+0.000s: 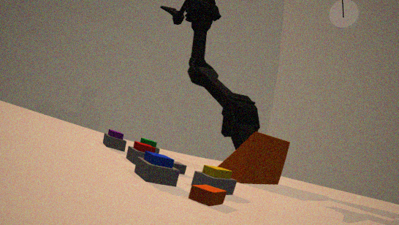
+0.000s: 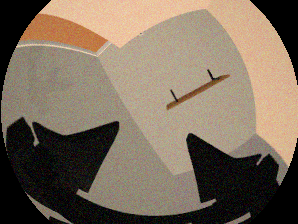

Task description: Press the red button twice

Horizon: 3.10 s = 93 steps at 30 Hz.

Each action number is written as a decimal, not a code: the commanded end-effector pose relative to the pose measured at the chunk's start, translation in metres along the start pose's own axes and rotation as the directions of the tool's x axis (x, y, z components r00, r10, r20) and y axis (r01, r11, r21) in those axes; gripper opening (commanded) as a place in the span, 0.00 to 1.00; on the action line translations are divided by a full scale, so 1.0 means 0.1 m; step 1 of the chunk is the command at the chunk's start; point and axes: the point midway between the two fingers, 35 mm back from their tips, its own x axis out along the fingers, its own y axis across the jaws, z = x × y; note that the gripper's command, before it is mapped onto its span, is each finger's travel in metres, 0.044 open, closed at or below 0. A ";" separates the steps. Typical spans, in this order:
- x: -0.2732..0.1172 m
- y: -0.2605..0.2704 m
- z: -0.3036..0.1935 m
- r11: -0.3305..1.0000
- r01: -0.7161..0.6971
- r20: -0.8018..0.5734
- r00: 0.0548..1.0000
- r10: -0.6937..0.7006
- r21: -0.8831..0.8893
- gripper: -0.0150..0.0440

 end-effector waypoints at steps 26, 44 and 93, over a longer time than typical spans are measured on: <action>0.90 -1.22 1.92 0.522 -0.387 0.381 0.916 0.125 0.760 0.93; 1.23 -0.94 3.50 -0.234 -0.630 0.666 0.641 0.383 0.741 0.93; 1.00 0.22 5.23 -0.761 -0.100 0.766 0.145 0.626 0.641 0.29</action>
